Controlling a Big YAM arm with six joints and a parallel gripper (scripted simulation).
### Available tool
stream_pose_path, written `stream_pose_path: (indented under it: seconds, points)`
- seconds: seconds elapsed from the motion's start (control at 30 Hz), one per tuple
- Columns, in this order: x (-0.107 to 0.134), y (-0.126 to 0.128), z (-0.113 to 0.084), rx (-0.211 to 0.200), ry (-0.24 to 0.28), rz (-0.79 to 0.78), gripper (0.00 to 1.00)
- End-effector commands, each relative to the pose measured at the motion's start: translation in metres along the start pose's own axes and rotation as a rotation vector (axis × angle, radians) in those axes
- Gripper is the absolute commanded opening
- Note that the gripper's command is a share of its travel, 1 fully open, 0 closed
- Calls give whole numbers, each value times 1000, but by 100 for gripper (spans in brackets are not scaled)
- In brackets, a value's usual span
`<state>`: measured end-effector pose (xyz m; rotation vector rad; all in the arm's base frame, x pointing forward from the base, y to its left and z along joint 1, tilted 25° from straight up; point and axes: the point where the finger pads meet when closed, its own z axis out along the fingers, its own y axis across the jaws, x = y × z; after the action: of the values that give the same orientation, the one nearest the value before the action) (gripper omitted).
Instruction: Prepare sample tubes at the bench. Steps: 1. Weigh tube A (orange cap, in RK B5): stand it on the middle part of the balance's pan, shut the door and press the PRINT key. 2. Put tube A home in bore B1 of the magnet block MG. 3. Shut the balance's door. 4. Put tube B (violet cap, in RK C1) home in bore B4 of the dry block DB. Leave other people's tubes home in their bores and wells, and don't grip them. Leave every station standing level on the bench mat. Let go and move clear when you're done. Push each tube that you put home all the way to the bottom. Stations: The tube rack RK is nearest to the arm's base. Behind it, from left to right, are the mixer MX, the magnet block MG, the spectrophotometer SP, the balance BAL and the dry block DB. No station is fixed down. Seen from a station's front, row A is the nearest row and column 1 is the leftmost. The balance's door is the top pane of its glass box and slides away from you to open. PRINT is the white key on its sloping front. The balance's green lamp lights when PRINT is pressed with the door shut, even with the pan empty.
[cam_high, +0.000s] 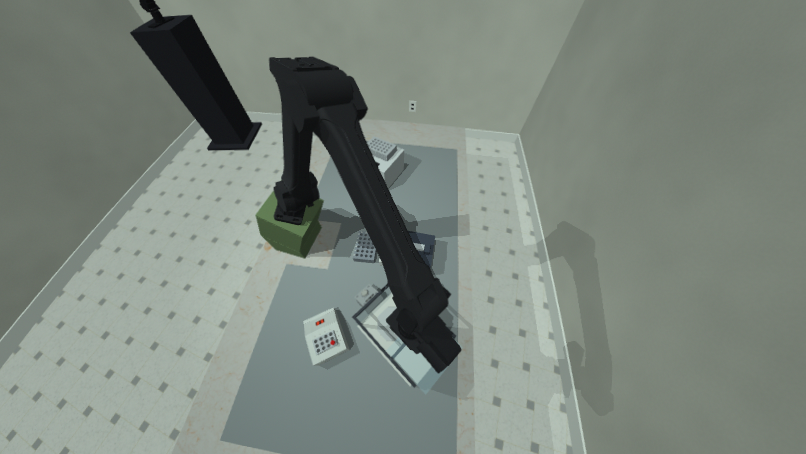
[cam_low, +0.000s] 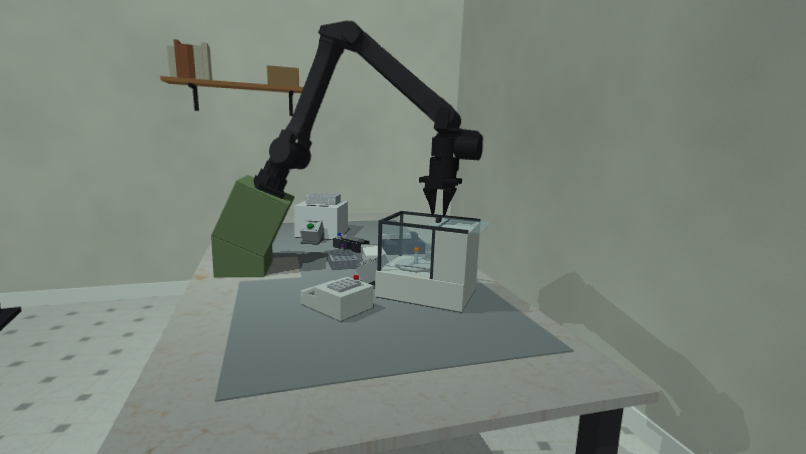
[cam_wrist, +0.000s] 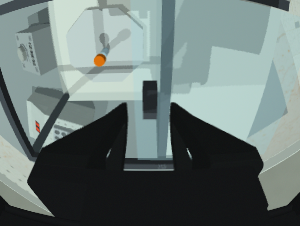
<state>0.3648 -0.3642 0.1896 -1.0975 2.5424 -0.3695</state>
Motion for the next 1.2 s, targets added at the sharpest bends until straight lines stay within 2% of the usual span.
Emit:
stream_pose_path:
  seconds: [0.0, 0.07, 0.17, 0.27, 0.3, 0.57, 0.6, 1.17]
  points:
    - [-6, -16, 2, 29, 2, -10, 30]
    - [-5, -6, 12, 8, 0, -5, 30]
    - [-5, -3, 19, 3, 0, -4, 30]
    - [-5, -14, 14, 25, 1, -11, 30]
    - [-2, -15, 2, 38, 4, -9, 30]
    - [-2, -15, 2, 38, 4, -9, 30]
    - [-2, -15, 2, 38, 4, -9, 6]
    - [-2, -15, 2, 38, 4, -9, 6]
